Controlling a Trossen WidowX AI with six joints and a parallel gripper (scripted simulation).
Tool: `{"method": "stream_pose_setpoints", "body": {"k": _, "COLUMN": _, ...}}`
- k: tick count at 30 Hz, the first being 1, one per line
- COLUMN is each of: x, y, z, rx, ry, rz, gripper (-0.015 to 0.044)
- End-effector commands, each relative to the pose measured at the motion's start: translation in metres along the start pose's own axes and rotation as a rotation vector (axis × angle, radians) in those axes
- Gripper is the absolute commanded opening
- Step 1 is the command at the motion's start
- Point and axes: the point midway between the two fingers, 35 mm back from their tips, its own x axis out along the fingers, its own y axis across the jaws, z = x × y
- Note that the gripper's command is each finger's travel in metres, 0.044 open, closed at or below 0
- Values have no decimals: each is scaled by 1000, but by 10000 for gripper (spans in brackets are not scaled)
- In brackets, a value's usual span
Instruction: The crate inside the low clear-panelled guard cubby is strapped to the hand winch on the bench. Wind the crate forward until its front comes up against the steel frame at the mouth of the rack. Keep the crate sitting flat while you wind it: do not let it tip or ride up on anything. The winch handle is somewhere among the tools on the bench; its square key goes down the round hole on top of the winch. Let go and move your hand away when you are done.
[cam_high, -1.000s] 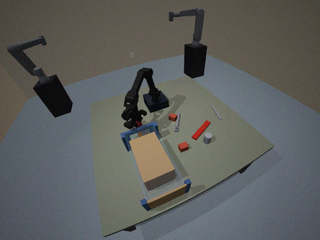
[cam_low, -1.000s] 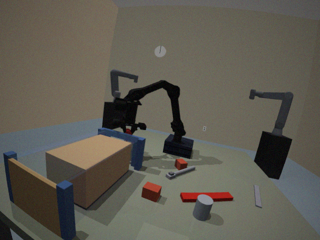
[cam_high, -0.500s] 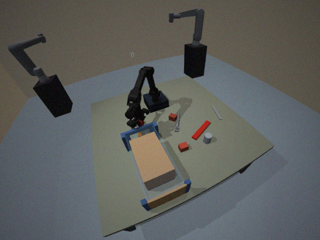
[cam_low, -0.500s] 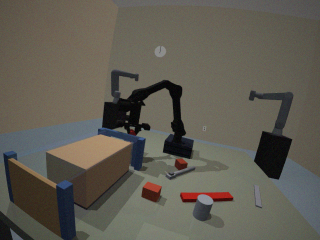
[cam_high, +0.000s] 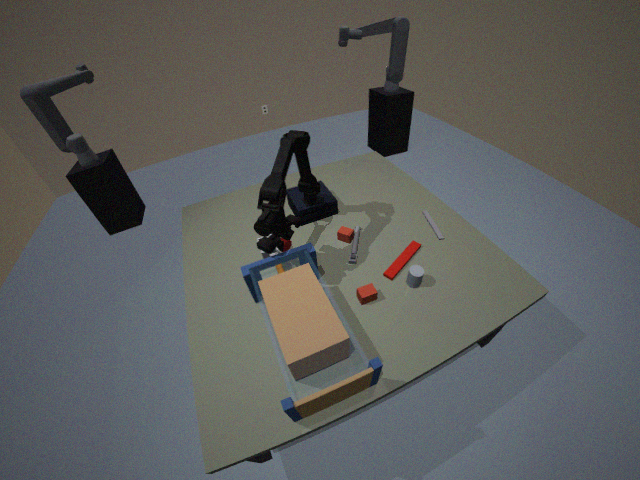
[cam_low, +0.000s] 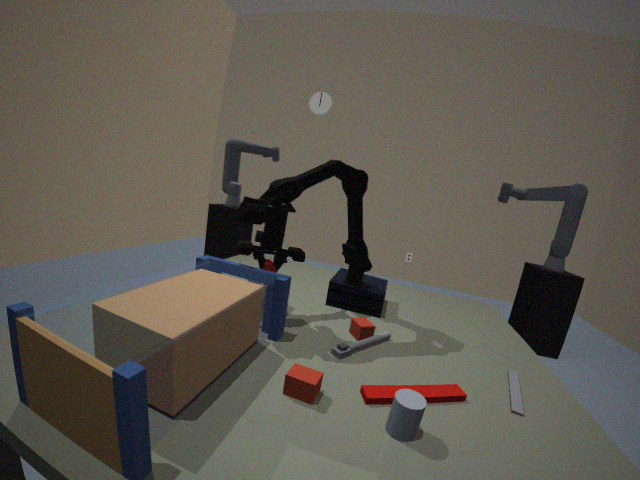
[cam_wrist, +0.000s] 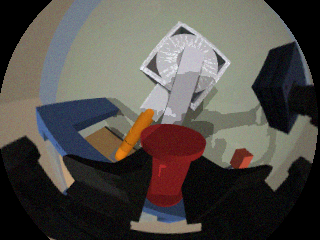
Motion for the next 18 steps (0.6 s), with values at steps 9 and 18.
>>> {"method": "stream_pose_setpoints", "body": {"k": 9, "x": 0, "y": -25, "z": -3, "rx": -2, "ry": 8, "rz": -33, "gripper": 0}}
{"method": "stream_pose_setpoints", "body": {"k": 18, "x": -1, "y": -35, "z": -2, "rx": -2, "ry": 8, "rz": -33, "gripper": 0}}
